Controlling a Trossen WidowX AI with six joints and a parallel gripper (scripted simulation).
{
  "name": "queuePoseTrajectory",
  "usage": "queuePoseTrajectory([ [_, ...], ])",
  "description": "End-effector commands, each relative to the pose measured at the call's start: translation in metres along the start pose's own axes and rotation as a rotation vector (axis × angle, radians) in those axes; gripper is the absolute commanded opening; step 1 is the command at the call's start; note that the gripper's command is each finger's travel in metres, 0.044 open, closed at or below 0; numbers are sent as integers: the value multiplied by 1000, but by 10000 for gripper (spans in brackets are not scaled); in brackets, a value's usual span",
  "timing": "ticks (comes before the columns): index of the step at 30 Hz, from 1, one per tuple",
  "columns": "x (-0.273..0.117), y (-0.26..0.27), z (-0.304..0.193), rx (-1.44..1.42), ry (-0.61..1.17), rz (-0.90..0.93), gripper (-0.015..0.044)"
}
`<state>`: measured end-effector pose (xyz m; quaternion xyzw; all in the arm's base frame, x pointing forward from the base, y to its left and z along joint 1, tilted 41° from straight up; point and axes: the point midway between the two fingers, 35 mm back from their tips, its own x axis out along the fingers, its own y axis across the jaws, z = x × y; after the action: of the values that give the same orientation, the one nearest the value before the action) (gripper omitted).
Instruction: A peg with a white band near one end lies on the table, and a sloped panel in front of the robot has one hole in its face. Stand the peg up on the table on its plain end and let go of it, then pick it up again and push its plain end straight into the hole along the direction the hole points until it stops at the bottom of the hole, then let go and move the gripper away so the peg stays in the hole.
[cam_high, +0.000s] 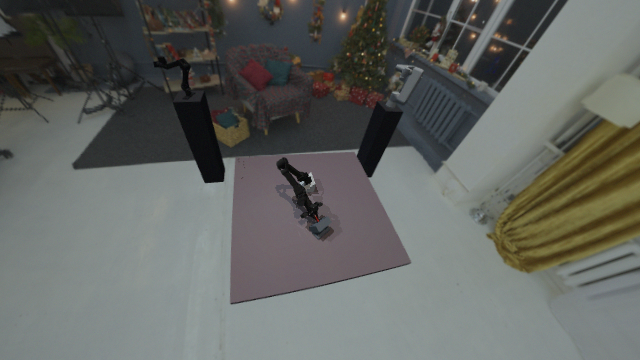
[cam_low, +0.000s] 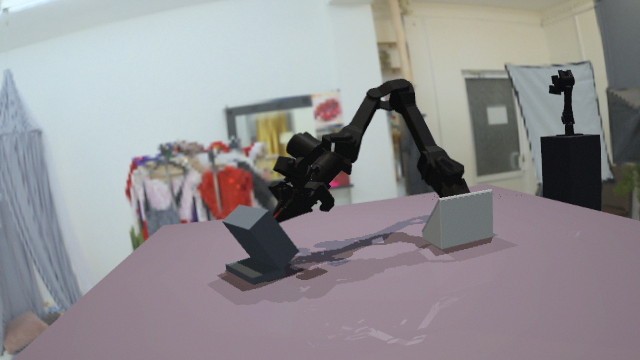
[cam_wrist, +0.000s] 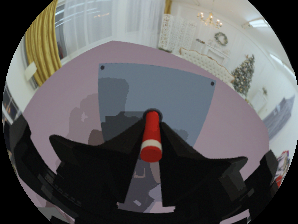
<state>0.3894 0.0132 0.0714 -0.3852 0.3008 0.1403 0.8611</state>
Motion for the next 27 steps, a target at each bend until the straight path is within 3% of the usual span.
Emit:
queuePoseTrajectory([
  [1, 0, 0, 0, 0, 0, 0, 0],
  [3, 0, 0, 0, 0, 0, 0, 0],
  [20, -3, 0, 0, 0, 0, 0, 440],
  [27, -10, -1, 1, 0, -1, 0, 440],
])
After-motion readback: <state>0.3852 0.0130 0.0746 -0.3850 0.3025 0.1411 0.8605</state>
